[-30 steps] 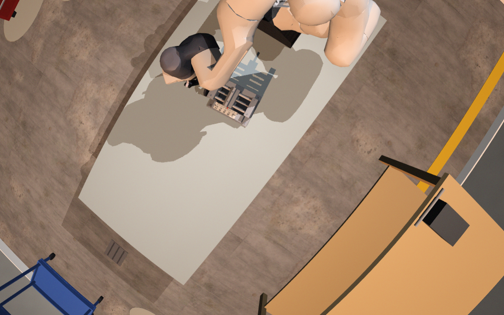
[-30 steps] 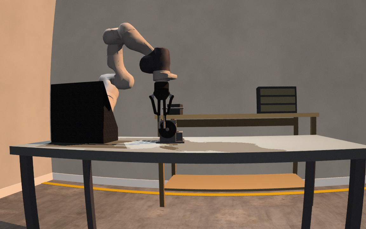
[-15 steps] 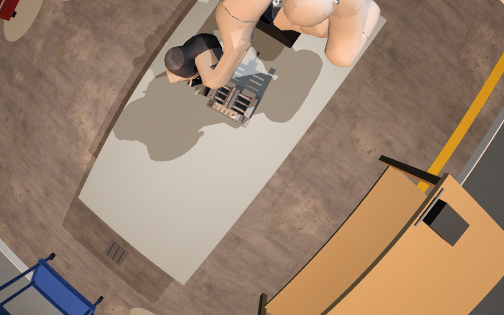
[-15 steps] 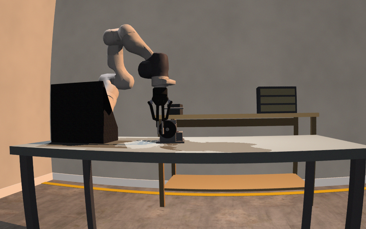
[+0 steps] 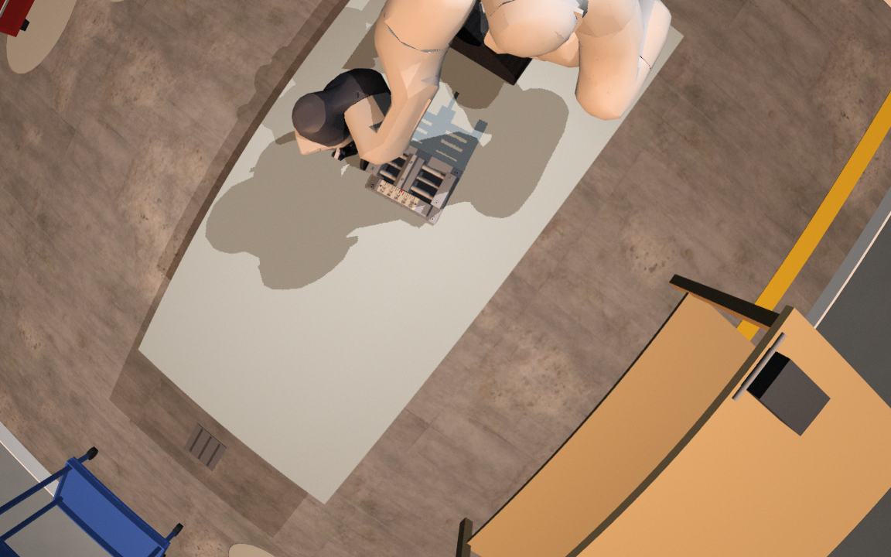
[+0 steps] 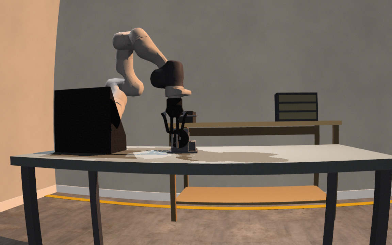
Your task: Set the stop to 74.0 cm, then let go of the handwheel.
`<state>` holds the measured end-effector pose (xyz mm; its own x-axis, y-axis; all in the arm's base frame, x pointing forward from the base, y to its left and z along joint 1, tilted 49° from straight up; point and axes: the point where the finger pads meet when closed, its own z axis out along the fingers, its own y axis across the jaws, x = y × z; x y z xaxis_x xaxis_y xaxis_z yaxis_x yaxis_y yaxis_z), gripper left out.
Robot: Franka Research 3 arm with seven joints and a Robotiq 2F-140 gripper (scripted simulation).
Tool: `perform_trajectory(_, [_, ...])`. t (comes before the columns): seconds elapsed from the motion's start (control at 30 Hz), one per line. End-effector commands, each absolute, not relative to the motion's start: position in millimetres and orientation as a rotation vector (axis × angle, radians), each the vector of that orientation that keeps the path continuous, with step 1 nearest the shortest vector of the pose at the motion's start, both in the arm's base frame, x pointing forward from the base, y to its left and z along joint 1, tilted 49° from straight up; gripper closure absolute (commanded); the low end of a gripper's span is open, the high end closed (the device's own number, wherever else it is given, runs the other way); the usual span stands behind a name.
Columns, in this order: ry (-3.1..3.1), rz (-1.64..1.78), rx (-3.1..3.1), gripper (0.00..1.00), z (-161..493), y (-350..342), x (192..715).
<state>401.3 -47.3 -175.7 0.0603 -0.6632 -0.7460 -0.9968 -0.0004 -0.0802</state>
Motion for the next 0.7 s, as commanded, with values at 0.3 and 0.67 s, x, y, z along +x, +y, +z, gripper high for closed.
perform_trajectory(0.3, [1.674, 0.696, -1.721, 0.96, -179, -42, 422])
perform_trajectory(0.67, [1.674, 0.696, -1.721, 0.96, -172, -48, 442])
